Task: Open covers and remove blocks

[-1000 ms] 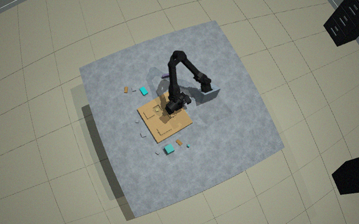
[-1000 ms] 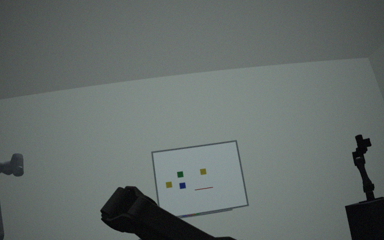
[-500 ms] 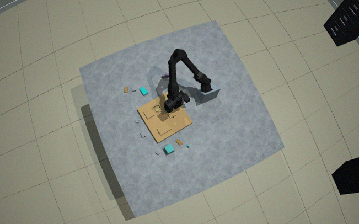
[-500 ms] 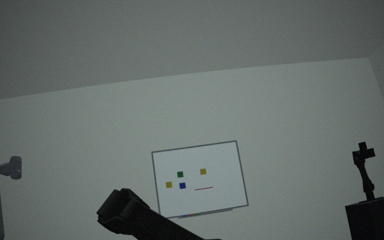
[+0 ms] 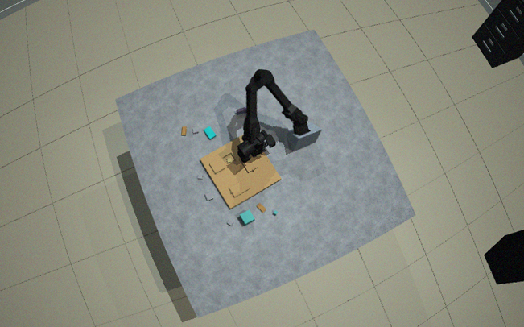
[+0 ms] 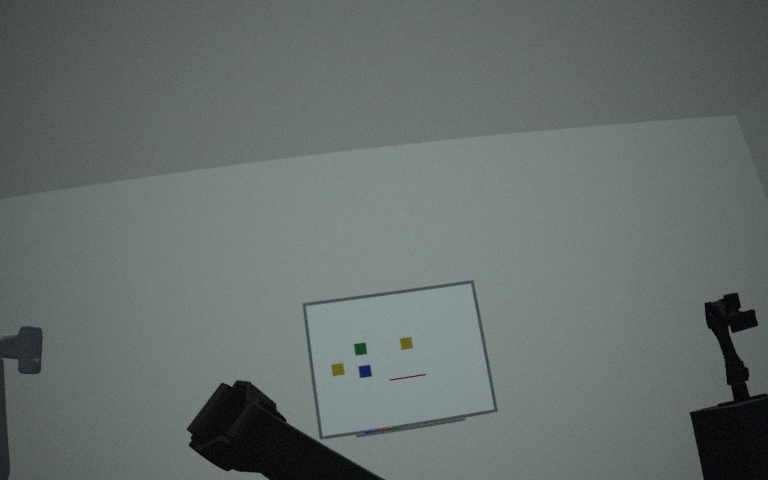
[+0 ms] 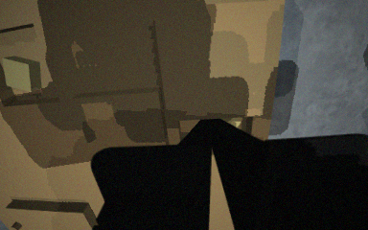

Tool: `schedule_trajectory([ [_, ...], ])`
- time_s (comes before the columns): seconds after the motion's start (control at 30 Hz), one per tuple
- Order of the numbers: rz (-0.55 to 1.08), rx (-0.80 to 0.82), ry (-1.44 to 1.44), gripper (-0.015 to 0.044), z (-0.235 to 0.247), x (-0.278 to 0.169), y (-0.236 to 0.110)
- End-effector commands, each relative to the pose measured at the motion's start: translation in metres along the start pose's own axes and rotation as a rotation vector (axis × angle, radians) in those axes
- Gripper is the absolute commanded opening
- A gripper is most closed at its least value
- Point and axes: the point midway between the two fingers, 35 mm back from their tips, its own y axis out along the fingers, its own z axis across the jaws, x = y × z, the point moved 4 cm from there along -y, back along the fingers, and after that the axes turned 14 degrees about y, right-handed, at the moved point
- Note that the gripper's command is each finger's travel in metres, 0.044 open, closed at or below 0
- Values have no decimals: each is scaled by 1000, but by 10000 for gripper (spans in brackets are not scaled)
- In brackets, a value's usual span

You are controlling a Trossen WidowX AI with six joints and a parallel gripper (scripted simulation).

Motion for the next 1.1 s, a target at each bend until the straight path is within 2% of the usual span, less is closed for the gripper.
schedule_trajectory([
  [0.0, -8, 1, -2, 0, 1, 6, 0],
  [1.07, -15, 1, -1, 0, 6, 36, 0],
])
